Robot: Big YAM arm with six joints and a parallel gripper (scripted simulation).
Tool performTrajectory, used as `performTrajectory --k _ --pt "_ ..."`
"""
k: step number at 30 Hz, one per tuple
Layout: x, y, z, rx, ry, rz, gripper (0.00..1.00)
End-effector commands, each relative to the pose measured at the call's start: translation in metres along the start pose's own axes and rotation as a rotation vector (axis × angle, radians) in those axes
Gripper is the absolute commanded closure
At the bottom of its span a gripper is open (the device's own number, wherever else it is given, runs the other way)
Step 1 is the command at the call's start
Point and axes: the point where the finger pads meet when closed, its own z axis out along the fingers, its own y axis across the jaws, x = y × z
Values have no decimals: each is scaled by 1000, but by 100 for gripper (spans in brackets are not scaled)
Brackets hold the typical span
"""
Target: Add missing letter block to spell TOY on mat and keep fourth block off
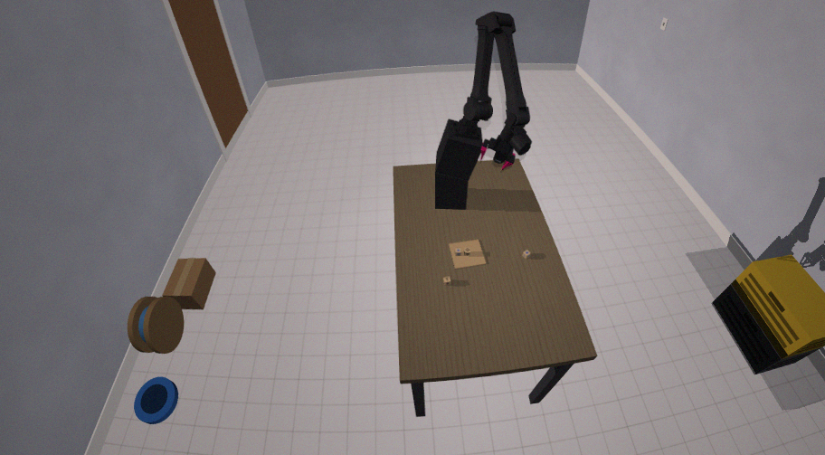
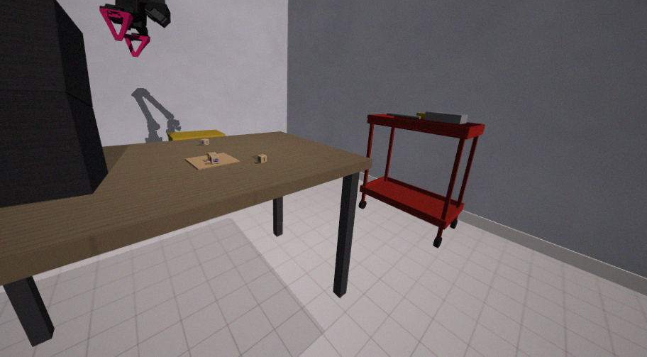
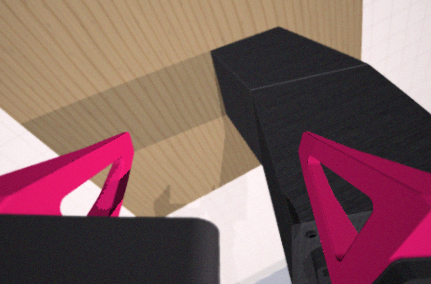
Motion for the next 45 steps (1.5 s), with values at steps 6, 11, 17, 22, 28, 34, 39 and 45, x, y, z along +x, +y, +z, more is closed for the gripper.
performTrajectory --k 6,11,17,22,28,34,39,45 --pt "-1 1 -1 -4 -4 0 0" --pt "-1 1 -1 -4 -4 0 0" --pt "-1 1 -1 -4 -4 0 0" --pt "-21 25 -9 -22 -53 17 0" --pt "-69 86 4 -13 -185 117 0" --pt "-100 136 23 -28 -289 200 0" --pt "-131 209 64 -84 -428 318 0" --pt "-146 273 115 -170 -547 433 0"
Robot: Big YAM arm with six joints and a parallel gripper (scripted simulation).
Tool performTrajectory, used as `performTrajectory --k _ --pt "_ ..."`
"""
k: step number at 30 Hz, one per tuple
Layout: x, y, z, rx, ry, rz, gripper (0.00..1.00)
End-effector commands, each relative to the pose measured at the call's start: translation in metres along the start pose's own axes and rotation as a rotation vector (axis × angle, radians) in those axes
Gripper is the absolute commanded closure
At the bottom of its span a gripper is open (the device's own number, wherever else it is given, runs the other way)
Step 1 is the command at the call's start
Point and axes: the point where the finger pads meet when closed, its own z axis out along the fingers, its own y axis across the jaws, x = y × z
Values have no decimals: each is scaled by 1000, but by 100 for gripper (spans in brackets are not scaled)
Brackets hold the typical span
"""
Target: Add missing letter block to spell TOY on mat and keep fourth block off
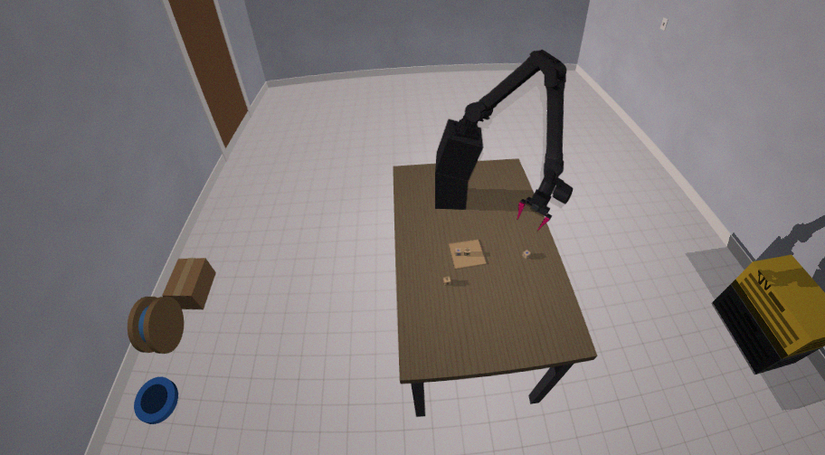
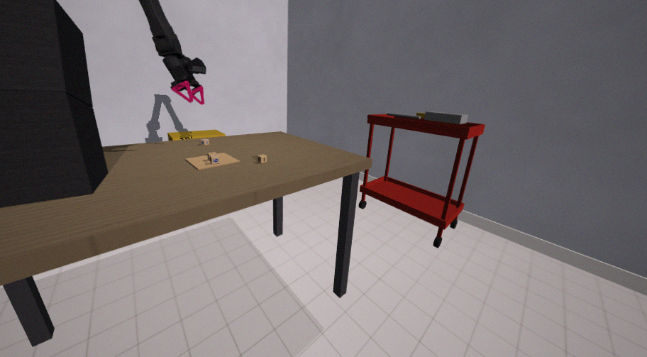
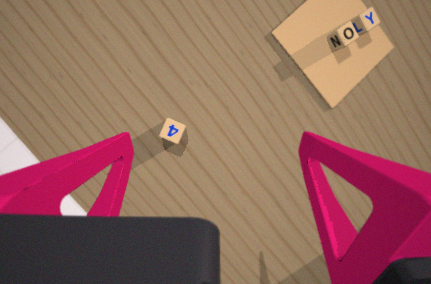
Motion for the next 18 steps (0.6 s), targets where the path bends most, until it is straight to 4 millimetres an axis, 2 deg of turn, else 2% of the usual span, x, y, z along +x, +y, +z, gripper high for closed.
performTrajectory --k 1,4,6,7,9,11,14,18 --pt "20 38 29 -52 -53 154 0" --pt "29 47 41 -72 -74 183 0" --pt "29 47 41 -72 -74 183 0" --pt "11 53 33 -79 -82 218 0" --pt "10 56 31 -89 -84 223 0" --pt "10 56 31 -89 -83 224 0" --pt "24 48 32 -79 -77 193 0" --pt "22 46 34 -74 -78 198 0"
